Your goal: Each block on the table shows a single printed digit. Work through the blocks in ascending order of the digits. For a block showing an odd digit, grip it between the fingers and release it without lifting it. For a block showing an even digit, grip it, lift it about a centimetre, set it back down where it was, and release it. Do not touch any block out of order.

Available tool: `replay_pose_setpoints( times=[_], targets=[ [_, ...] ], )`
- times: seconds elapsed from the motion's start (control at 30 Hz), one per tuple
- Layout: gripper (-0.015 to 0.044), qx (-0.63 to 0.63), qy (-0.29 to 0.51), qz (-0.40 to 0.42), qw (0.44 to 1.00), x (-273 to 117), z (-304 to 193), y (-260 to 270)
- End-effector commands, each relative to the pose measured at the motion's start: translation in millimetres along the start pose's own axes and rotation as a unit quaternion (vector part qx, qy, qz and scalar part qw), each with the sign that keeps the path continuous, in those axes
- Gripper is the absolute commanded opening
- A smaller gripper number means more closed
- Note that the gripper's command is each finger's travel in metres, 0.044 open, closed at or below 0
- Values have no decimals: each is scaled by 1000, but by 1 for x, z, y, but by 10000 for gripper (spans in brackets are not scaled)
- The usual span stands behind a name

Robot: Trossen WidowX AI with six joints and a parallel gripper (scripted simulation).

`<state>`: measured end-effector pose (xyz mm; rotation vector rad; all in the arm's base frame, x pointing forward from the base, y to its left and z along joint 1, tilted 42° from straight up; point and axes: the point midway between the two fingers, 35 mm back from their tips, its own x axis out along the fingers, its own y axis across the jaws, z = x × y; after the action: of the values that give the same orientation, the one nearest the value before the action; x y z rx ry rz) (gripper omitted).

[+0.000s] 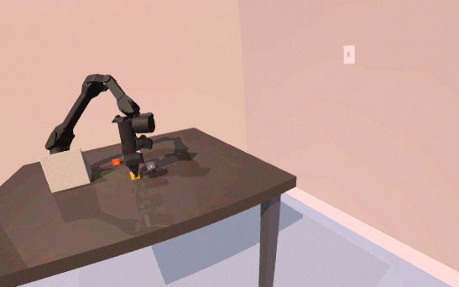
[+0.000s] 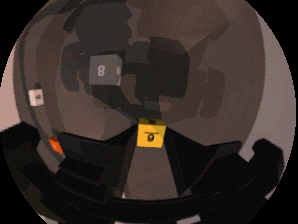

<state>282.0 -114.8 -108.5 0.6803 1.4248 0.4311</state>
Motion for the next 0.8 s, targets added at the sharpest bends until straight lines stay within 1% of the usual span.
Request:
replay_pose_setpoints(
  times=[0.0,0.1,0.43,0.47,0.6,0.7,0.77],
  targets=[
    [120,2,-1,2,1000,2,0,0],
    [120,2,-1,2,1000,2,0,0],
    [383,2,-1,2,1000,2,0,0],
    [400,2,-1,2,1000,2,0,0],
    [400,2,-1,1,1000,-1,0,0],
    [400,3,-1,1,1000,-32,0,-1],
    [400,3,-1,1,1000,-35,0,-1]
  ],
)
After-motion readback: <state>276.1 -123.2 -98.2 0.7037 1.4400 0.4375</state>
